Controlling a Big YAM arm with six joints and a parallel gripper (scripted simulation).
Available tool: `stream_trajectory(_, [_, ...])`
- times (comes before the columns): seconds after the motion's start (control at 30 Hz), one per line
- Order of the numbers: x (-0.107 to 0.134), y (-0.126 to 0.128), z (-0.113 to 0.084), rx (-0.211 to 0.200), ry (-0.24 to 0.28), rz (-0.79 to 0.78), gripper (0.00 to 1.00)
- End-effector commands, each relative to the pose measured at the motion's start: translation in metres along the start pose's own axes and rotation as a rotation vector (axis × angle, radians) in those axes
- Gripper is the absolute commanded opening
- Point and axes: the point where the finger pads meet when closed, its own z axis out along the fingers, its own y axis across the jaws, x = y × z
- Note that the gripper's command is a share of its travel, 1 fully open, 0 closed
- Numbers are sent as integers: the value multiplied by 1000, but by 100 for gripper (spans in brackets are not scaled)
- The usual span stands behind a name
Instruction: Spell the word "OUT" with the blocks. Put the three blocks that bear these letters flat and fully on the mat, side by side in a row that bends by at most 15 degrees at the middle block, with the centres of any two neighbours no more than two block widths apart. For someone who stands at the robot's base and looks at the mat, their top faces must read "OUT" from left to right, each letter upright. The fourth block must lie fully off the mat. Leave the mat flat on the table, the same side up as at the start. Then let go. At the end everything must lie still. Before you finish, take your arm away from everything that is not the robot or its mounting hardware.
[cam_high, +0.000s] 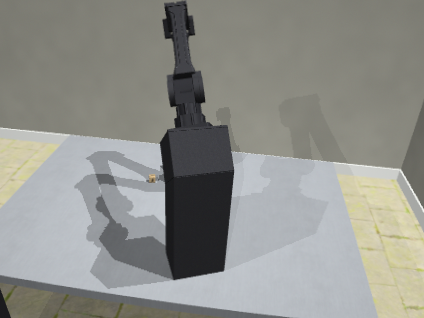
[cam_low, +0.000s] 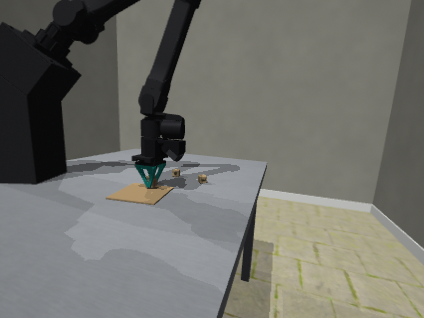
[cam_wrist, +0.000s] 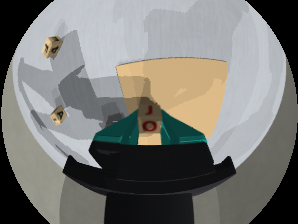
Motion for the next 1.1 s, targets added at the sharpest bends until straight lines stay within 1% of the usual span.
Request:
stream_trajectory(0.0, [-6, -8, -4, 4, -22, 0, 20])
stream_trajectory(0.37, [-3, -9, 1, 6, -13, 2, 20])
stream_trajectory(0.67, [-4, -8, 5, 4, -16, 3, 20])
stream_trajectory(1.07, [-4, -7, 3, 4, -17, 2, 20])
